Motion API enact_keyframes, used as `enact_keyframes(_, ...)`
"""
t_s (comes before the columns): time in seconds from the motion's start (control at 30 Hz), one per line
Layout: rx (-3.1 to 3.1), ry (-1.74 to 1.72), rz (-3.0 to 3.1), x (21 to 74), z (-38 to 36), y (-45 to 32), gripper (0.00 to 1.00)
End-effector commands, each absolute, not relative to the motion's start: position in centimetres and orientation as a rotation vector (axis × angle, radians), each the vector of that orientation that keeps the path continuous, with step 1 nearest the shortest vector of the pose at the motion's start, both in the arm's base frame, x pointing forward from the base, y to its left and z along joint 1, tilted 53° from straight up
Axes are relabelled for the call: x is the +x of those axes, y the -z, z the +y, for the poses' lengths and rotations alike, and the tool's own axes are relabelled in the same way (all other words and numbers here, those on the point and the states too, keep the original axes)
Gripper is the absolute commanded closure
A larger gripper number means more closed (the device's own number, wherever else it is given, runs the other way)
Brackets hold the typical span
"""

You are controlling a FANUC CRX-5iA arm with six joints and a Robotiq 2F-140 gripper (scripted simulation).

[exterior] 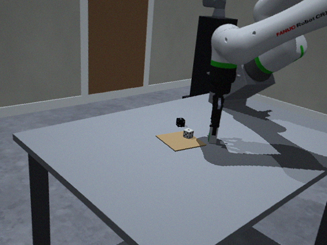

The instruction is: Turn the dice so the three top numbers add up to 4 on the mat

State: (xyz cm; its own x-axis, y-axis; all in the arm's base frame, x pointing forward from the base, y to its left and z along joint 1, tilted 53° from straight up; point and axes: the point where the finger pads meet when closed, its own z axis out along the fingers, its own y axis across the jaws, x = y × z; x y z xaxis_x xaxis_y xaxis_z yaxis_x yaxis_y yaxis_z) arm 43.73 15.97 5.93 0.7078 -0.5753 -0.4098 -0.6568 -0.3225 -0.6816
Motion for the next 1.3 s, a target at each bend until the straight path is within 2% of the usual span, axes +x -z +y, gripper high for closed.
enact_keyframes(0.0,-2.015,-0.114,0.942,43.7,16.0,-5.9,0.84)
enact_keyframes(0.63,-2.015,-0.114,0.942,43.5,15.1,-6.6,0.84)
enact_keyframes(1.03,-2.015,-0.114,0.942,41.4,9.2,-11.4,0.84)
enact_keyframes(1.27,-2.015,-0.114,0.942,41.1,8.4,-12.0,0.84)
